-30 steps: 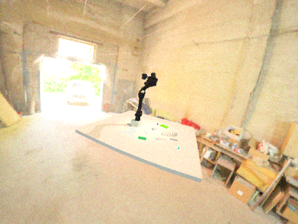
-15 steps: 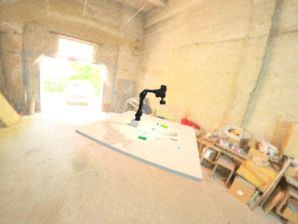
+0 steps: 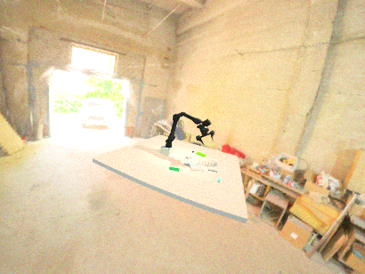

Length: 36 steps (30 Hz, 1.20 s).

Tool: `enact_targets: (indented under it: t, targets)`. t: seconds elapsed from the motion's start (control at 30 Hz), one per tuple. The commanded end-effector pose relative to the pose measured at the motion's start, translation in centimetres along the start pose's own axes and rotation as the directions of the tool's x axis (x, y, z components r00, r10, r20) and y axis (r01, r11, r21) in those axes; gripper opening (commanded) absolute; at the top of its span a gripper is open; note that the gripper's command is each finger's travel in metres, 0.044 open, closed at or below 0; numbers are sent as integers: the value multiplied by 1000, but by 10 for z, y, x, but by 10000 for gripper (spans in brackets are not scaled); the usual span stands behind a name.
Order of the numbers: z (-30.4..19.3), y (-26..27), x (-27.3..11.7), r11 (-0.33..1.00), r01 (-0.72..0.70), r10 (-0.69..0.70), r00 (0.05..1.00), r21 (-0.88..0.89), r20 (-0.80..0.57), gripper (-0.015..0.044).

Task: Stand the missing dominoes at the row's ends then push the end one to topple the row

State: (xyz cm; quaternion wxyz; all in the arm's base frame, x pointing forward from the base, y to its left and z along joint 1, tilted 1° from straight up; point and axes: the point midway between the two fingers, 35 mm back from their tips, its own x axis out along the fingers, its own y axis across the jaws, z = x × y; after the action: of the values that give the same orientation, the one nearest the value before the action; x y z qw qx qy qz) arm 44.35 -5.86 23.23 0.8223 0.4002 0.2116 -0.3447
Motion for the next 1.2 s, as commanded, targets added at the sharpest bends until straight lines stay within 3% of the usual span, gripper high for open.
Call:
enact_targets:
  t: [0.0,0.27,0.5,0.9,1.17]
  targets:
    - [-67,-18,3,954,7,-63,982,-301,-178,440]
    - [-189,-74,-23,623,-220,-262,846,-751,-465,440]
    - [-258,-139,-56,220,-557,-499,641,-801,-583,440]
    - [-261,-146,-58,209,-567,-506,634,-797,-585,440]
    - [-293,-174,-23,207,-567,-506,635,-797,-584,440]
